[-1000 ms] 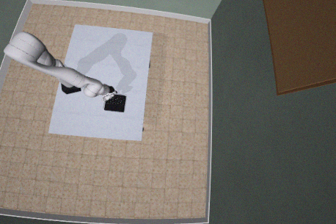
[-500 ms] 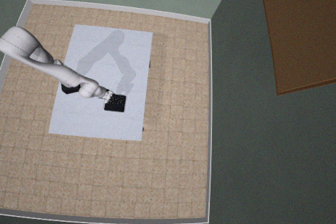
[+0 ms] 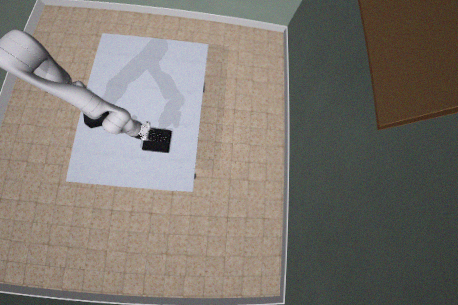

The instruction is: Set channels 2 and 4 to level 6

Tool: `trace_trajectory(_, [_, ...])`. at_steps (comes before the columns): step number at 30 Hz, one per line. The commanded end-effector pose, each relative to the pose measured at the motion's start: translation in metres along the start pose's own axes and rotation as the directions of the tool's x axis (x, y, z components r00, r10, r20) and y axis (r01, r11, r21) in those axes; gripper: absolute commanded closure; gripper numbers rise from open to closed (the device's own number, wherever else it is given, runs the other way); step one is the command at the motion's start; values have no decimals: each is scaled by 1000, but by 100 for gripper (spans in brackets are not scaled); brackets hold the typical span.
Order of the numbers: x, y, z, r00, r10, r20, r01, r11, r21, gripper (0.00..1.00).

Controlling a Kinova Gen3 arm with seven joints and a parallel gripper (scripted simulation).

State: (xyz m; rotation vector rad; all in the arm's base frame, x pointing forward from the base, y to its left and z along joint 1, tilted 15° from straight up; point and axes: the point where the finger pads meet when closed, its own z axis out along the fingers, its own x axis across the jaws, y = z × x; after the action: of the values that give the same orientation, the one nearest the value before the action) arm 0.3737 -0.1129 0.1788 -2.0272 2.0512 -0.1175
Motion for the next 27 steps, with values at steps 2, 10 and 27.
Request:
trace_trajectory(2, [5,0,-5,999,-36,-15,36,999,7,0])
trace_trajectory(10, [8,1,-6,997,-75,-23,75,997,6,0])
trace_trajectory(27, [8,1,-7,996,-80,-24,80,997,6,0])
